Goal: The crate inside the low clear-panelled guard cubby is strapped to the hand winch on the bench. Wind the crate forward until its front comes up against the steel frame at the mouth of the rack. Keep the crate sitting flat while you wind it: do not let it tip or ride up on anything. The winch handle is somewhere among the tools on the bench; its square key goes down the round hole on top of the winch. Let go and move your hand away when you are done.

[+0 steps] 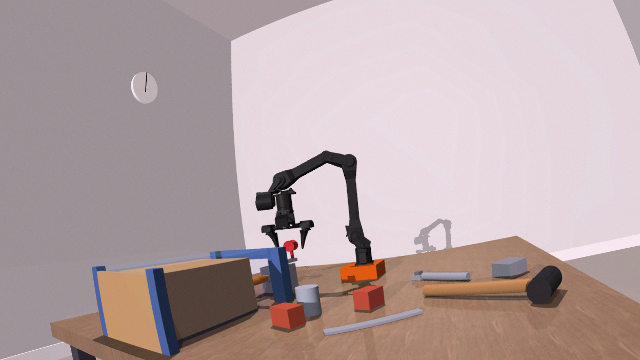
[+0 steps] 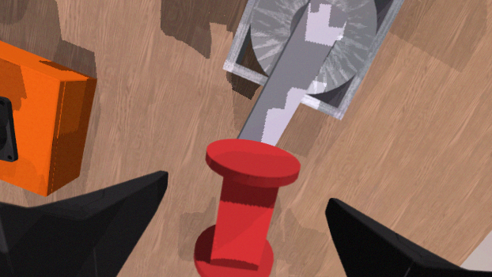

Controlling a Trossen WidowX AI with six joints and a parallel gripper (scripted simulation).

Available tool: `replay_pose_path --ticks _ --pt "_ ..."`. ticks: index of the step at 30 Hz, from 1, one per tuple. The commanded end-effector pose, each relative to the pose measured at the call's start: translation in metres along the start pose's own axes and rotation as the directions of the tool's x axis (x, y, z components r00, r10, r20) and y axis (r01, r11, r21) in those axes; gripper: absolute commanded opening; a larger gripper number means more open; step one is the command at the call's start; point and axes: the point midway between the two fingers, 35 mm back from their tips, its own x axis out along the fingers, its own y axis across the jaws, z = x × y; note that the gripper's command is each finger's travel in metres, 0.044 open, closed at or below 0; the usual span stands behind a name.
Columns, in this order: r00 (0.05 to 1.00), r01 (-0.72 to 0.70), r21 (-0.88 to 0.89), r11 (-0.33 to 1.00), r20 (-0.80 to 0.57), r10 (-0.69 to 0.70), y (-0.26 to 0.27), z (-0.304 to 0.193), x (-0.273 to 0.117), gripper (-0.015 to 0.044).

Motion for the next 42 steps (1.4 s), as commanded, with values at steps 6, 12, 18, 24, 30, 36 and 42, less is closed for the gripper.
replay_pose_path --ticks 6,12,18,24,30,36,42 --pt "1.000 -0.005 -0.005 1.000 0.002 0.005 0.0034 0.0000 0.0176 0.0440" --pt "1.000 -0.002 0.000 1.000 0.000 0.002 0.0024 -0.0002 0.0152 0.0414" --pt "1.000 -0.002 0.000 1.000 0.000 0.002 0.0024 -0.0002 0.0152 0.0256" --pt "1.000 -0.002 0.000 1.000 0.000 0.002 0.0024 -0.0002 0.0152 0.0099" --pt "1.000 -0.002 0.000 1.000 0.000 0.002 0.0024 -0.0002 0.0152 0.0000" --pt "1.000 -0.002 0.000 1.000 0.000 0.002 0.0024 -0.0002 0.0152 0.0000" --pt "1.000 -0.005 -0.005 1.000 0.002 0.005 0.0030 -0.0002 0.0186 0.0000"
